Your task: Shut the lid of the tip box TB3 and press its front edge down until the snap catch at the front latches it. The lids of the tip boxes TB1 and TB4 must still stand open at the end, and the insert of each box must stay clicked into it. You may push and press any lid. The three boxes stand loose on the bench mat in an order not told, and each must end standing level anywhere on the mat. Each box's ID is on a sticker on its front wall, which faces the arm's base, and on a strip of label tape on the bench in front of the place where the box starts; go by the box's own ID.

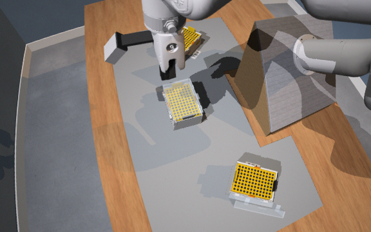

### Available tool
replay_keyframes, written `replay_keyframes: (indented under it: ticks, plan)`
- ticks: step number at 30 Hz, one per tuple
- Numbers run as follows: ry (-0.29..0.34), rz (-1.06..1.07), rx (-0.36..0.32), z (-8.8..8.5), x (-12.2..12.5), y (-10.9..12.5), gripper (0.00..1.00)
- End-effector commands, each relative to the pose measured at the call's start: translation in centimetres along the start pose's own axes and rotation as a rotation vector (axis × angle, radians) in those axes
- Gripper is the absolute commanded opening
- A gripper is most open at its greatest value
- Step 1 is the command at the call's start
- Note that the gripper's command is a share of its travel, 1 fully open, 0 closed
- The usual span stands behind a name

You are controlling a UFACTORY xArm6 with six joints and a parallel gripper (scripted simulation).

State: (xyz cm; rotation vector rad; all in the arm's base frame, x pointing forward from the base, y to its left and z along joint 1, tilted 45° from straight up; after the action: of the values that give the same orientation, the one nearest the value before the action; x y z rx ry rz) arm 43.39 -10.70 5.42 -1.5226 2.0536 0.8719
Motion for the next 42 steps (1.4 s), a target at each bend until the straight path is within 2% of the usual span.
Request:
replay_keyframes:
  ticks: [1,32,42]
  plan:
    - [0.001,-0.001,0.004,-0.2,0.0,-0.1,0.0]
    - [0.001,-0.001,0.004,-0.2,0.0,-0.1,0.0]
    - [0.001,-0.001,0.004,1.7,0.4,1.7,0.0]
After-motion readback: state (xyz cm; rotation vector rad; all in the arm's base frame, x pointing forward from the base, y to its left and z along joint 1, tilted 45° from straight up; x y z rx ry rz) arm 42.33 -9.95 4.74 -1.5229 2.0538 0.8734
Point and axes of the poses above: the point where the finger pads meet when closed, its own z axis out along the fingers, its own x axis across the jaws, y = z × x, the point moved 10 cm from there along -z, back along the fingers, and after that the axes turned 14 degrees about z, right-handed, at the moved point
